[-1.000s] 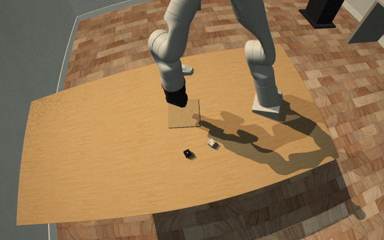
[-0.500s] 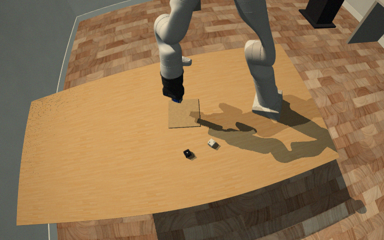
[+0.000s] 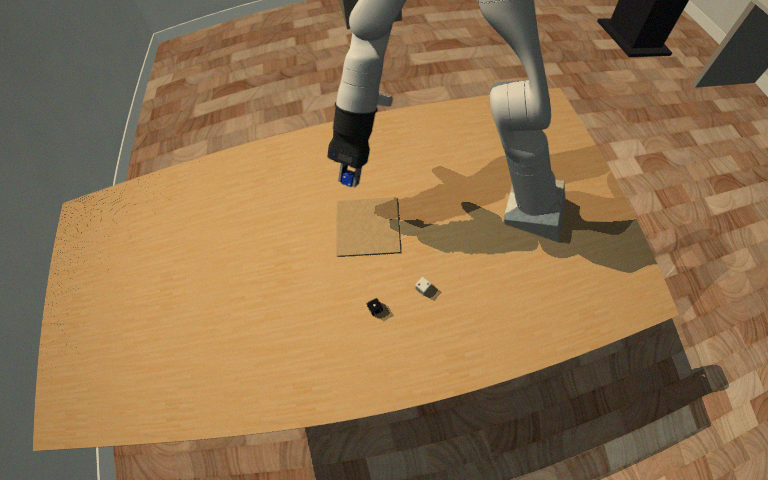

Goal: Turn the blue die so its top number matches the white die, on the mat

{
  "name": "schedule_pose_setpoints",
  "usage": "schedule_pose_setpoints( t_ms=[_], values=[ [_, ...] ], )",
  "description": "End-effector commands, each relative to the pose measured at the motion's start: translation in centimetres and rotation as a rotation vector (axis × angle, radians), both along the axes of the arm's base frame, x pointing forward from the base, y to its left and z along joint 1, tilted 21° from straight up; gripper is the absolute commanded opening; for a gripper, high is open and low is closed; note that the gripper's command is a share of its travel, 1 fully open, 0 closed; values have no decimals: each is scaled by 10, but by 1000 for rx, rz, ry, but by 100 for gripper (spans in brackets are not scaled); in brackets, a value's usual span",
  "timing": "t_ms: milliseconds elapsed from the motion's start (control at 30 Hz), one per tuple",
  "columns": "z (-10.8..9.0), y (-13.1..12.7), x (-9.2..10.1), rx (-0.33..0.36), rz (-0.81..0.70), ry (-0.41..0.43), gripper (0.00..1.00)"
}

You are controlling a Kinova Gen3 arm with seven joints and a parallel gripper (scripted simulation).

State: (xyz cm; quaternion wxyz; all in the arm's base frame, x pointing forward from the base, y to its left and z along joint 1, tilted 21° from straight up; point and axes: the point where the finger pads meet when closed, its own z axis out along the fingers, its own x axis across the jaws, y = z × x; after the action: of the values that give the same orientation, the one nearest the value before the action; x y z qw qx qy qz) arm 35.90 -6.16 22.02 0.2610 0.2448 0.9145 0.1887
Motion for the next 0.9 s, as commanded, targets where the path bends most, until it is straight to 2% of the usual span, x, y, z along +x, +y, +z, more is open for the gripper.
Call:
schedule_pose_setpoints(
  t_ms=[0,67,300,500,867],
  values=[
    [-3,19,1,118,97,-77,49],
    [-3,19,1,118,97,-77,49],
    [-19,32,-3,277,168,-184,49],
    [-28,47,-6,375,208,-249,49],
    [-32,59,-9,435,231,-288,49]
  ],
)
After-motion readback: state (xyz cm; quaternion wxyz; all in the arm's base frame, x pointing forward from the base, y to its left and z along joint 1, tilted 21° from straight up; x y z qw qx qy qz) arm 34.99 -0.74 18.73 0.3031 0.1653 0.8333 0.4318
